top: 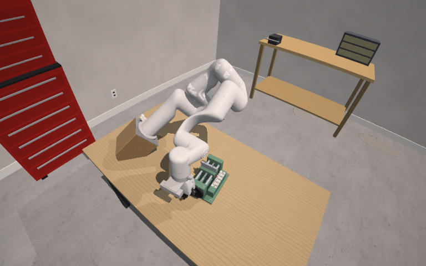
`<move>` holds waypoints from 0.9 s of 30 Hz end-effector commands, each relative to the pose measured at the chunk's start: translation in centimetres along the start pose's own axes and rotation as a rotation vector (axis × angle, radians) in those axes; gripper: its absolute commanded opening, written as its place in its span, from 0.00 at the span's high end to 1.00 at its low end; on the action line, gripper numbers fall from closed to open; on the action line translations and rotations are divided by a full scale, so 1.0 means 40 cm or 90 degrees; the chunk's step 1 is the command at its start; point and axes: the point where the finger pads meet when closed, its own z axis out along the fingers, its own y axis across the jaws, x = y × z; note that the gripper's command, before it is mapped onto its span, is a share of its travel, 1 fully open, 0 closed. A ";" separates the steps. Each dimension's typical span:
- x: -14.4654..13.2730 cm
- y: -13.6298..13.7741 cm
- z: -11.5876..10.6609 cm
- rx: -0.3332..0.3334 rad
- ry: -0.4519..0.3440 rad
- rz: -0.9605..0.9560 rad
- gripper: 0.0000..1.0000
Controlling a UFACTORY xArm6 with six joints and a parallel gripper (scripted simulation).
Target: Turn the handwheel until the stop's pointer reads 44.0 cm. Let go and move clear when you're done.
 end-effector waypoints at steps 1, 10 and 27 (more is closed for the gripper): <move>0.002 -0.001 -0.007 0.000 0.001 0.000 0.94; 0.002 -0.002 -0.017 0.000 0.001 0.000 0.94; 0.002 -0.012 -0.046 0.000 0.001 0.000 0.94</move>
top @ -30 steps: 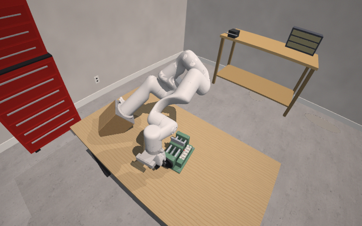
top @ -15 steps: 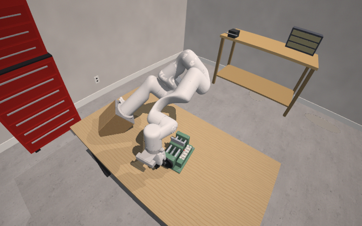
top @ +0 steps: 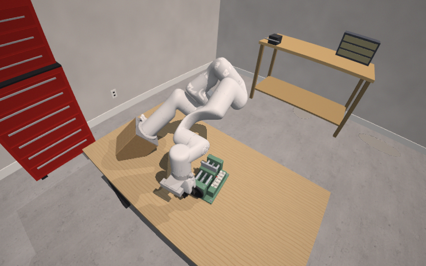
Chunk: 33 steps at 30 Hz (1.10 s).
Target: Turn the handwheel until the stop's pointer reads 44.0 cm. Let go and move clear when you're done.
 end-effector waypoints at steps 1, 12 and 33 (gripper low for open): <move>0.002 -0.005 -0.011 0.001 0.002 0.000 0.94; 0.002 -0.028 -0.035 0.001 0.002 0.000 0.94; 0.002 -0.088 -0.050 0.001 0.002 0.000 0.94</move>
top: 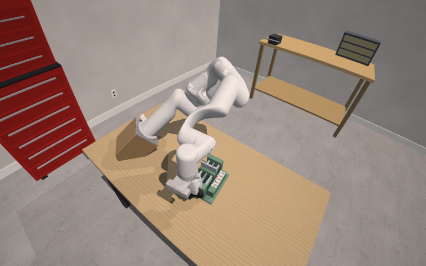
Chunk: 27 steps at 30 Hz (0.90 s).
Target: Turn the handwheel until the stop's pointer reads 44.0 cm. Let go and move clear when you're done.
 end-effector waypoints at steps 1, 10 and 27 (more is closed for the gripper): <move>0.002 -0.016 -0.001 0.001 0.001 -0.001 0.94; 0.002 -0.057 0.018 0.001 0.001 -0.001 0.94; 0.002 -0.086 0.094 0.001 0.001 -0.001 0.94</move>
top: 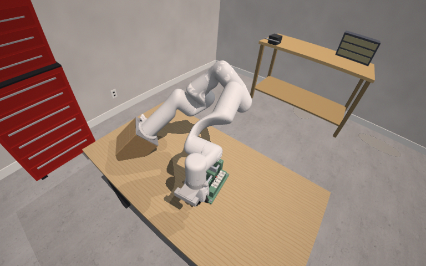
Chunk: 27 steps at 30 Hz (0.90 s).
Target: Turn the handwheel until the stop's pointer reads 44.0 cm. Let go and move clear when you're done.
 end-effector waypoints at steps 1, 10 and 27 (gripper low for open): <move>0.002 0.000 0.029 0.000 0.001 0.001 0.94; 0.002 0.019 0.067 0.000 0.001 0.001 0.94; 0.002 0.092 0.096 0.000 0.001 0.001 0.94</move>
